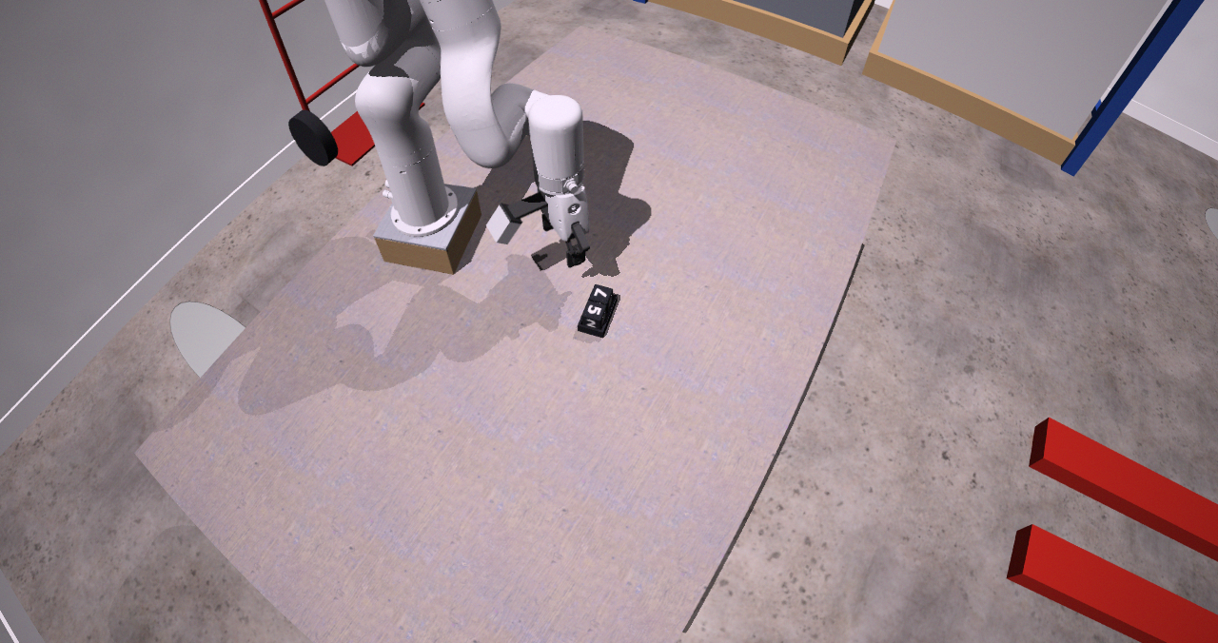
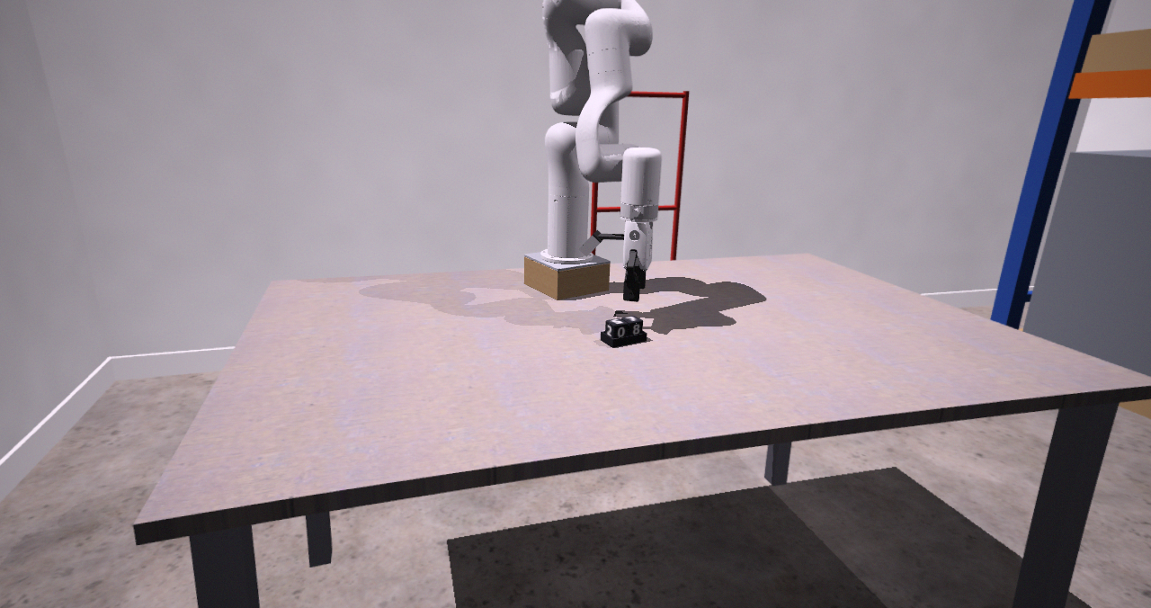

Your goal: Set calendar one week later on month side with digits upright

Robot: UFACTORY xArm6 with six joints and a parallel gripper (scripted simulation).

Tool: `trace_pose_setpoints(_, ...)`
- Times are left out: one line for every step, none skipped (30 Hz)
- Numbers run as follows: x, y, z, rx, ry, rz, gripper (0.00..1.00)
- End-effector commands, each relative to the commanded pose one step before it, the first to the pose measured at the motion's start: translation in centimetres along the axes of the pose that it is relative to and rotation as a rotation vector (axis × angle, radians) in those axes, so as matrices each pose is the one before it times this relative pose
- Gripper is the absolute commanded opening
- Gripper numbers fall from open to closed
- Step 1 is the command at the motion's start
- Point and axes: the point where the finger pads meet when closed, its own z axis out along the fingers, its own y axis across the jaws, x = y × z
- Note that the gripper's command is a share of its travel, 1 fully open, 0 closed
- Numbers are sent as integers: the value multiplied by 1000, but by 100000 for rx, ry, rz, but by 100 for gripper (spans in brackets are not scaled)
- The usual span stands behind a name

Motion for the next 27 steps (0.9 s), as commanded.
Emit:
trace_pose_setpoints(-2,-314,-183,147,-151,6,100)
trace_pose_setpoints(67,-252,-45,0,0,0,100)
trace_pose_setpoints(84,-316,-56,0,0,0,100)
trace_pose_setpoints(90,-343,-61,0,0,0,100)
trace_pose_setpoints(86,-325,-58,0,0,0,100)
trace_pose_setpoints(70,-265,-47,0,0,0,100)
trace_pose_setpoints(0,0,0,0,0,0,100)
trace_pose_setpoints(0,0,0,0,0,0,100)
trace_pose_setpoints(47,-176,-31,0,0,0,100)
trace_pose_setpoints(22,-80,-14,0,0,0,100)
trace_pose_setpoints(4,-14,-2,0,0,0,100)
trace_pose_setpoints(3,-13,-2,0,0,0,100)
trace_pose_setpoints(19,-75,-13,0,0,0,100)
trace_pose_setpoints(43,-164,-29,0,0,0,100)
trace_pose_setpoints(67,-252,-44,0,0,0,100)
trace_pose_setpoints(84,-316,-56,0,0,0,100)
trace_pose_setpoints(90,-343,-61,0,0,0,100)
trace_pose_setpoints(86,-326,-58,0,0,0,100)
trace_pose_setpoints(70,-266,-47,0,0,0,100)
trace_pose_setpoints(47,-176,-31,0,0,0,100)
trace_pose_setpoints(22,-80,-14,0,0,0,100)
trace_pose_setpoints(4,-14,-2,0,0,0,100)
trace_pose_setpoints(0,0,0,0,0,0,100)
trace_pose_setpoints(0,0,0,0,0,0,100)
trace_pose_setpoints(0,0,0,0,0,0,100)
trace_pose_setpoints(0,0,0,0,0,0,100)
trace_pose_setpoints(0,0,0,0,0,0,100)
